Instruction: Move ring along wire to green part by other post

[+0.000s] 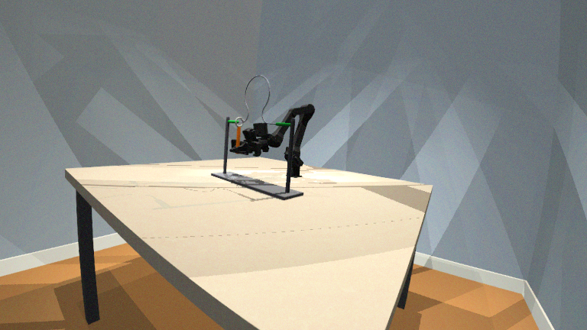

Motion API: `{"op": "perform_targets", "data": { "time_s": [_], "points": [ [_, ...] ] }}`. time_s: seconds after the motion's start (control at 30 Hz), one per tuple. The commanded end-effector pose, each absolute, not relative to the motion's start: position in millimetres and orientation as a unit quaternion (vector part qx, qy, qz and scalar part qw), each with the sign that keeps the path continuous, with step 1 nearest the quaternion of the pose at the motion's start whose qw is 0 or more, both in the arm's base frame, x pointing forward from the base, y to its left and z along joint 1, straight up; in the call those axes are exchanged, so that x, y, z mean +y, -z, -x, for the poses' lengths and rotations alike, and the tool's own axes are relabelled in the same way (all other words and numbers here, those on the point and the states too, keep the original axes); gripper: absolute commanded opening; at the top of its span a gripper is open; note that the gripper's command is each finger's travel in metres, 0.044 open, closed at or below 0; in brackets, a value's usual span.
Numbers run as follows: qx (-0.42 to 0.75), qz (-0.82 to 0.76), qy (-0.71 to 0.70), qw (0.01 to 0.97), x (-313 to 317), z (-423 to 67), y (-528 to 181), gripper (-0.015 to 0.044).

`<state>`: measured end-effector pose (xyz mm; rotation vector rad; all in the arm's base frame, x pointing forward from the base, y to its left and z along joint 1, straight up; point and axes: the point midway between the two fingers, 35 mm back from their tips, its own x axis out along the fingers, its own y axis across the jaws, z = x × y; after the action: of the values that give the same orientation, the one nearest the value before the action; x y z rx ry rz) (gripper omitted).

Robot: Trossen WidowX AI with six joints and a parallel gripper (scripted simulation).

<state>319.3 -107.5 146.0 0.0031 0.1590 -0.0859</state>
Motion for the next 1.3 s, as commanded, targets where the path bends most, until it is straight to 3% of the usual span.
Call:
{"op": "perform_targets", "data": {
  "time_s": [0.0,0.57,1.27],
  "points": [
    [0.079,-0.008,0.043,0.996,-103,-319,-146,-0.015],
    [0.076,-0.074,0.036,0.994,-71,-322,-147,-0.015],
    [0.092,-0.262,0.006,0.961,-8,-321,-169,-0.015]
  ]
}}
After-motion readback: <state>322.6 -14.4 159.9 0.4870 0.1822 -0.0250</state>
